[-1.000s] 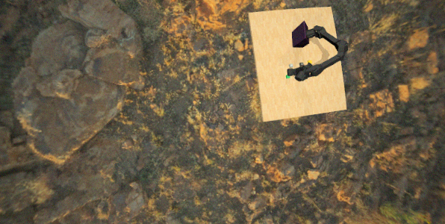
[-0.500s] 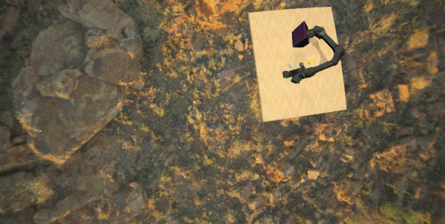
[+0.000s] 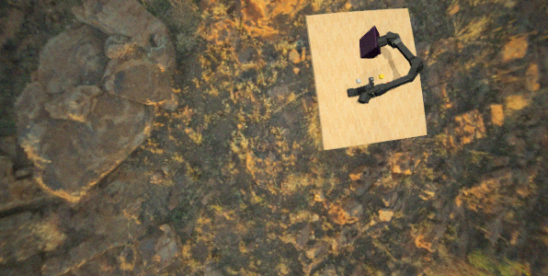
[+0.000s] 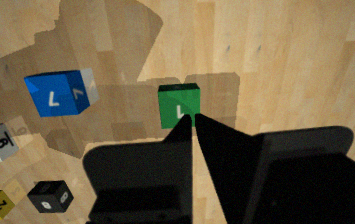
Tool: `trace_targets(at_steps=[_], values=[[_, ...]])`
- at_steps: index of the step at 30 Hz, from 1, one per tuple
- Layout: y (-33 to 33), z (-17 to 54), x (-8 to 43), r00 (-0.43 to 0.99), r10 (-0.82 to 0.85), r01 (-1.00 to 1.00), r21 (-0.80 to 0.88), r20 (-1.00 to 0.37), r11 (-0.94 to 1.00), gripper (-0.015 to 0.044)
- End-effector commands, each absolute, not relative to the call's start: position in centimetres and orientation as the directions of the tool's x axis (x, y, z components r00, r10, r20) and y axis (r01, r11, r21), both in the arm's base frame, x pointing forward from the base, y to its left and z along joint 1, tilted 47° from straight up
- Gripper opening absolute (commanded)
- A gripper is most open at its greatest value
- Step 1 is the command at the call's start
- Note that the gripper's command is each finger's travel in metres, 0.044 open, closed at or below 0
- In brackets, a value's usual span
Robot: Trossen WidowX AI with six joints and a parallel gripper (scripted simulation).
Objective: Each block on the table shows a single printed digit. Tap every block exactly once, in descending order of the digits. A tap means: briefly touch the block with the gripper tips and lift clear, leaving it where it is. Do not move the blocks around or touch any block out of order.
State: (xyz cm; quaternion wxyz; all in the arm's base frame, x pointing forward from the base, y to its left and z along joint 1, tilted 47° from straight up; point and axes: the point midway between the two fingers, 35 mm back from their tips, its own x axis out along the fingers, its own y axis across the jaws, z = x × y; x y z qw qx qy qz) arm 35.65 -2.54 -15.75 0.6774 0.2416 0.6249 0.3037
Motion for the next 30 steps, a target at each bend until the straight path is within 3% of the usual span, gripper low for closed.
trace_targets(at_steps=[1, 16, 21, 30], values=[[-1.9, -16.2, 35.6, 0.035, 0.719, -0.101, 0.713, -0.694, 0.694, 0.0020], [-3.9, -14.3, 35.5, 0.035, 0.718, -0.101, 0.712, -0.696, 0.695, 0.0020], [-2.5, -11.5, 35.8, 0.022, 0.707, -0.091, 0.702, -0.707, 0.706, 0.0151], [4.4, 0.4, 34.8, 0.006, 0.677, -0.073, 0.675, -0.736, 0.735, 0.0387]])
